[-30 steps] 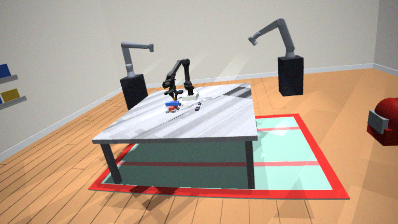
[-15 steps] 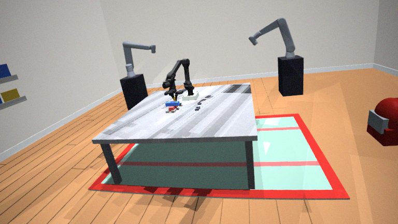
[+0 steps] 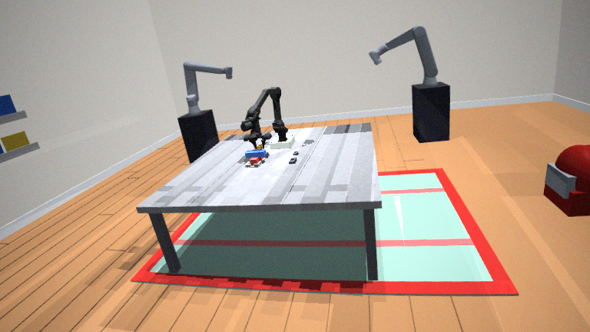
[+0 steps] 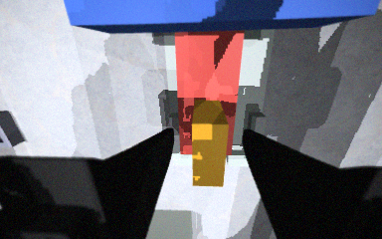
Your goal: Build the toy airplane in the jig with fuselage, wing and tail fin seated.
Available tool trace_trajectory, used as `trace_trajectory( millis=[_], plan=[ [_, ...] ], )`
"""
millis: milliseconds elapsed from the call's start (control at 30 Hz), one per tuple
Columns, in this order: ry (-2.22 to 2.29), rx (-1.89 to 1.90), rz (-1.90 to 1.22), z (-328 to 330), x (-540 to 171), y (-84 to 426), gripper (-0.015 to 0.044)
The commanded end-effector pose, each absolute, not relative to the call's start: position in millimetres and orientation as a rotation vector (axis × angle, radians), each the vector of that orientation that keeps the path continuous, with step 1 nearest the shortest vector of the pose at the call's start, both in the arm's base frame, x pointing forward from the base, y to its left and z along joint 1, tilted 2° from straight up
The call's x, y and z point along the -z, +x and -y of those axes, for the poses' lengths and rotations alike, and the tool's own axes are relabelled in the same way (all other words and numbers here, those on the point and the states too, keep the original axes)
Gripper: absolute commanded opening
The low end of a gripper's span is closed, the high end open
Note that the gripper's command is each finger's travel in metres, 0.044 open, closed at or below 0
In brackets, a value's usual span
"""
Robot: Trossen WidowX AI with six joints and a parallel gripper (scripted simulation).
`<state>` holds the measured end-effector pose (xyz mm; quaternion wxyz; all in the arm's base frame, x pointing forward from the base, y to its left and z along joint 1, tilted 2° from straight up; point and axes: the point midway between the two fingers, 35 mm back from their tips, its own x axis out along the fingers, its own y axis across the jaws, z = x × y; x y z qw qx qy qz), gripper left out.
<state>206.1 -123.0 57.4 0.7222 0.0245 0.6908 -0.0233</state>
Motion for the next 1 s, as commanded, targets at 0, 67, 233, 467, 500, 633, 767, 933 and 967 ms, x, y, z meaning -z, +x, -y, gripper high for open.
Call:
trace_trajectory(
  millis=[0,67,233,467,500,633,767,933,967],
  plan=[
    [0.054,0.052,-1.525,123.1,-57.8,206.3,0.026],
    [0.054,0.052,-1.525,123.1,-57.8,206.3,0.026],
    [0.055,0.051,-1.525,125.4,-88.9,208.2,0.026],
    [0.058,0.049,-1.527,124.8,-148.4,203.0,0.026],
    [0.058,0.049,-1.527,124.8,-148.4,203.0,0.026],
    [0.058,0.049,-1.527,124.8,-148.4,203.0,0.026],
    [0.058,0.049,-1.527,124.8,-148.4,203.0,0.026],
    [0.058,0.049,-1.527,124.5,-148.3,201.5,0.026],
    [0.058,0.049,-1.527,124.5,-148.3,201.5,0.026]
  ],
)
